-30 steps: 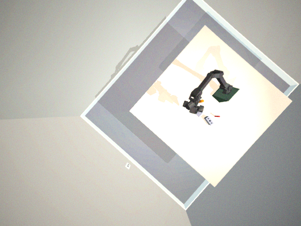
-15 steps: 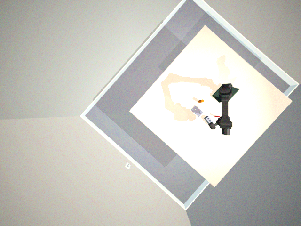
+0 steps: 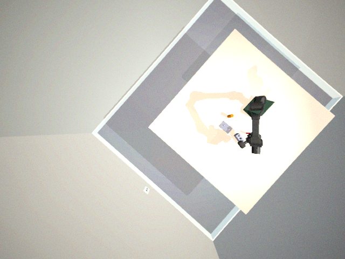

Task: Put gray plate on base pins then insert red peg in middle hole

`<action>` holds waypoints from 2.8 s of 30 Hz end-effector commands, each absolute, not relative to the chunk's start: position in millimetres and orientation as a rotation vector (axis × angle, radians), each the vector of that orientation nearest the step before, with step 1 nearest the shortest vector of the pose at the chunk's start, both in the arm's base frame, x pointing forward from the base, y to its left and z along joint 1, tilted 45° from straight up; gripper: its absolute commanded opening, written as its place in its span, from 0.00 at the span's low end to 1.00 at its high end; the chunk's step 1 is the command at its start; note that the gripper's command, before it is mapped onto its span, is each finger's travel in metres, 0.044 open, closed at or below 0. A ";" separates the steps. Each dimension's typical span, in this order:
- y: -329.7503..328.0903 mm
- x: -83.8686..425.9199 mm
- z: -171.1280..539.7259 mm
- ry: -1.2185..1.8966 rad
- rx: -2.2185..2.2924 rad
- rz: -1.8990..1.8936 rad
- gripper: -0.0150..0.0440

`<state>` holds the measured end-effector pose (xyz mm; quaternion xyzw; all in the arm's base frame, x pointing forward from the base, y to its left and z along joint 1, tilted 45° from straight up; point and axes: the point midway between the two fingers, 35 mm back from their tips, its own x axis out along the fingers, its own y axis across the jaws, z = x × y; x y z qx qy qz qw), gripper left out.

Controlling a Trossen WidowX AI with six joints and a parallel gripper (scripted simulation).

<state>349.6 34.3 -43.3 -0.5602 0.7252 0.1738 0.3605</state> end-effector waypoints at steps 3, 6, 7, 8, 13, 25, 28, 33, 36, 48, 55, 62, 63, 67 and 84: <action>24.0 347.0 -54.1 1.869 -1.455 0.450 1.00; 16.6 346.2 -61.1 1.869 -1.456 0.449 1.00; 16.4 346.2 -61.3 1.869 -1.456 0.449 1.00; 15.9 346.2 -61.9 1.869 -1.456 0.449 1.00; 10.4 345.9 -67.6 1.869 -1.456 0.449 1.00; -3.1 344.5 -81.5 1.869 -1.456 0.449 1.00; -6.5 344.0 -84.9 1.869 -1.456 0.449 1.00; -12.2 342.9 -90.4 1.869 -1.456 0.448 1.00; -15.6 342.2 -93.7 1.869 -1.457 0.448 1.00; -24.0 340.1 -101.6 1.870 -1.457 0.447 0.87; -24.0 340.1 -101.6 1.870 -1.457 0.447 0.56; -24.0 340.1 -101.6 1.870 -1.457 0.447 0.48; -24.0 340.1 -101.6 1.870 -1.457 0.447 0.43; -18.7 342.6 -96.7 1.869 -1.457 0.448 0.25; 17.1 354.1 -61.1 1.865 -1.454 0.453 0.25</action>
